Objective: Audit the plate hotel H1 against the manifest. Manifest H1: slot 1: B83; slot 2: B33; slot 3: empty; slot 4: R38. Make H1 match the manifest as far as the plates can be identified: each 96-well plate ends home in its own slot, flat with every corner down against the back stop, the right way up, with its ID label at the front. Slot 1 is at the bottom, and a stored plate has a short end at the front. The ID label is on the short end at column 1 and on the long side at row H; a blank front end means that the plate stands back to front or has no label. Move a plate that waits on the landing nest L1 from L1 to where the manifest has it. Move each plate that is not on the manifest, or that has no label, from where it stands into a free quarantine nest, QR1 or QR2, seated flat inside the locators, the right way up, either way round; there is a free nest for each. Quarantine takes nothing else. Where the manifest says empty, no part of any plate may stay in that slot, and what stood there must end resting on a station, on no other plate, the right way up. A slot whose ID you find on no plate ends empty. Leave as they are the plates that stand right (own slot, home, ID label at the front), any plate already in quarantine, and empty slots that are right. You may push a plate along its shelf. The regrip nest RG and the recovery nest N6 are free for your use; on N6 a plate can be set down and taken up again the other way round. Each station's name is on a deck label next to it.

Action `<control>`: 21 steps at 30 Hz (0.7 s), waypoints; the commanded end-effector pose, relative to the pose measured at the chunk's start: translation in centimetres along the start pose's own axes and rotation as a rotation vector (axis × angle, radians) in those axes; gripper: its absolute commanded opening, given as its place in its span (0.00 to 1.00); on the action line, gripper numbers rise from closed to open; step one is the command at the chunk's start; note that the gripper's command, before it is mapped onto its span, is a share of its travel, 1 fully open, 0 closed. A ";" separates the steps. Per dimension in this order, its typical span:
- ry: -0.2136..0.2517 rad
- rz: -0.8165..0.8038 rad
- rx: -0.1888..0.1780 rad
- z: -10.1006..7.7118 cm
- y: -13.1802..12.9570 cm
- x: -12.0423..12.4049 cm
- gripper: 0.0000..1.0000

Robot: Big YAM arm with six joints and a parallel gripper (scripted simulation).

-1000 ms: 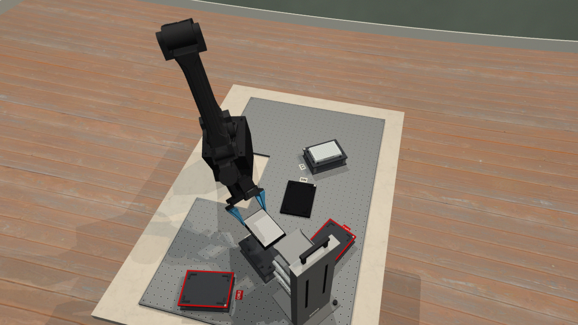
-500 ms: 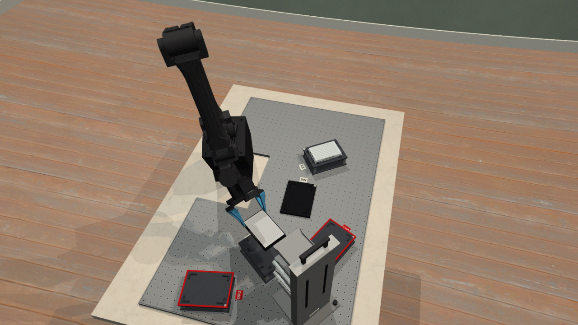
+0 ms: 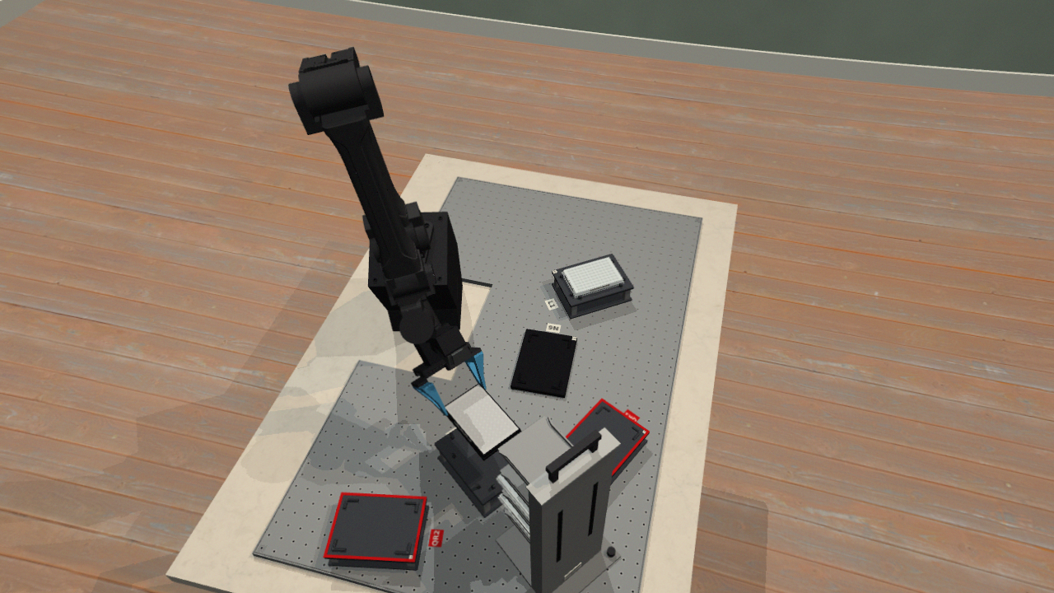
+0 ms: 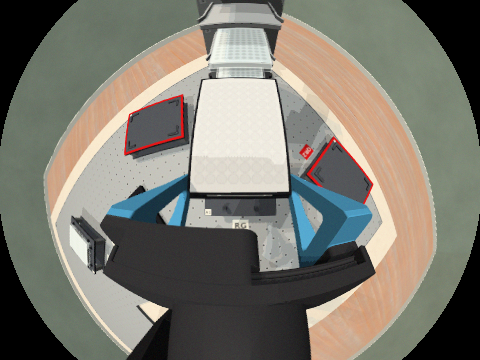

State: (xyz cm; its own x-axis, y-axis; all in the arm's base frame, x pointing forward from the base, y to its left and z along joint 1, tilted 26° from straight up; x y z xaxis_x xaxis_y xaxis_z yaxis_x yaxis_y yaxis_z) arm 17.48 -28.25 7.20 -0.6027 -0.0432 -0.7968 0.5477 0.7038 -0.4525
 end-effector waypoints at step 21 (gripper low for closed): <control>-0.026 -0.017 0.022 0.7 -0.5 0.1 0.86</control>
State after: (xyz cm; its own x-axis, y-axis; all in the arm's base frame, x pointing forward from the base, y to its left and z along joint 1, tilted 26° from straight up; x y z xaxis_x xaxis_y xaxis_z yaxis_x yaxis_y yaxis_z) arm 17.48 -28.55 6.31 -0.6037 -0.0410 -0.7962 0.5477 0.7044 -0.4515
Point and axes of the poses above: the point where the finger pads meet when closed, its own z axis out along the fingers, its own y axis across the jaws, x = y × z, the point moved 1 cm from there along -z, back along the fingers, and after that the axes turned 13 degrees about -z, right-handed, at the moved point
